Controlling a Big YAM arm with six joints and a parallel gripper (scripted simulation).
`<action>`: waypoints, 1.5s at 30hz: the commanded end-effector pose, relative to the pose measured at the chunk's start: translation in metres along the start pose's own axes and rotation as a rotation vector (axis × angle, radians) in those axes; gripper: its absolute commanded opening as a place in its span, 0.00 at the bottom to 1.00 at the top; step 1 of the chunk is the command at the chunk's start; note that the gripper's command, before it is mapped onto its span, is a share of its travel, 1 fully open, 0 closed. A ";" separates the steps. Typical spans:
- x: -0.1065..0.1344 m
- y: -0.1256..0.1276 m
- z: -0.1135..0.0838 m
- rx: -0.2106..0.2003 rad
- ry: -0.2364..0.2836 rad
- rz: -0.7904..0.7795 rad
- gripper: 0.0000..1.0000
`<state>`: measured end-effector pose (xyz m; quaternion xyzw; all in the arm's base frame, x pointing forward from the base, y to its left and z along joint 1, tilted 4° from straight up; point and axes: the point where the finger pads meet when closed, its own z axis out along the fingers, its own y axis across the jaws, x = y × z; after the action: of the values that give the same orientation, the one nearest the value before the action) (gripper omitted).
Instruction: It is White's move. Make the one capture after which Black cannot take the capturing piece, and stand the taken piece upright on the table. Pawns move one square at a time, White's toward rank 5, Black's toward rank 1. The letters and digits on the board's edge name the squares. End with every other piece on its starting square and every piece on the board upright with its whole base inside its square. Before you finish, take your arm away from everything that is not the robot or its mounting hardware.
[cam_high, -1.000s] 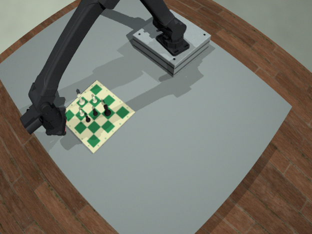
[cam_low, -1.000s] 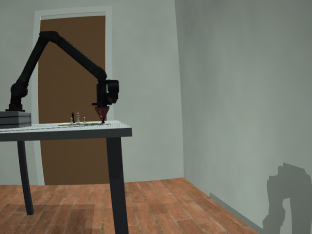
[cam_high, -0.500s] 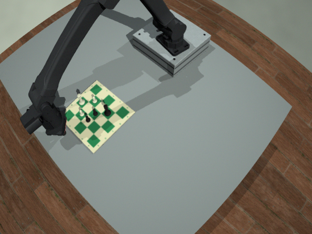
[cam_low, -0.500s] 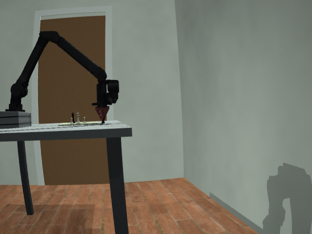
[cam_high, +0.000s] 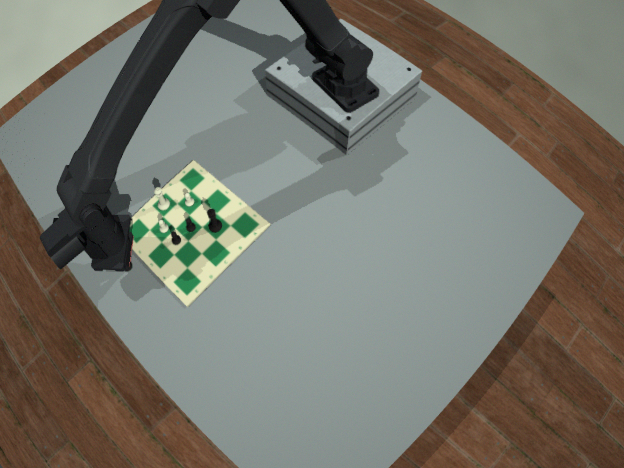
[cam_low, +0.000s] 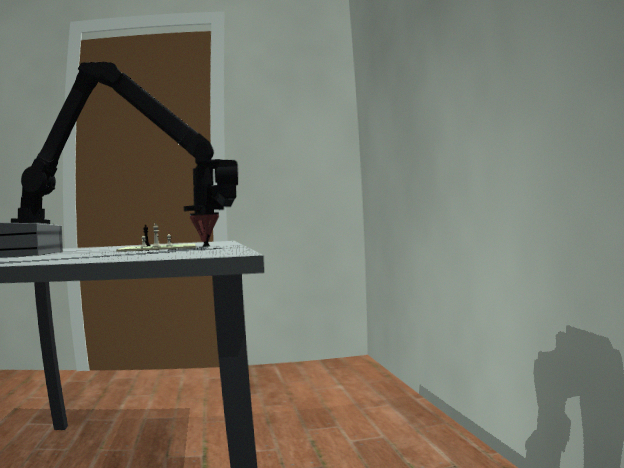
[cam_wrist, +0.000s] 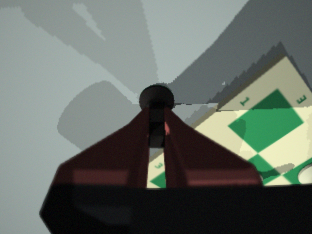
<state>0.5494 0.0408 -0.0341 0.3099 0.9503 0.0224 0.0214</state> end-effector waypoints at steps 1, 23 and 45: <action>-0.015 0.018 -0.012 -0.033 -0.047 -0.003 0.00; -0.015 0.018 -0.012 -0.033 -0.047 -0.003 0.36; -0.021 0.021 -0.059 -0.051 -0.069 -0.004 0.36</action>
<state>0.5485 0.0407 -0.0258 0.3099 0.9503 0.0219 0.0200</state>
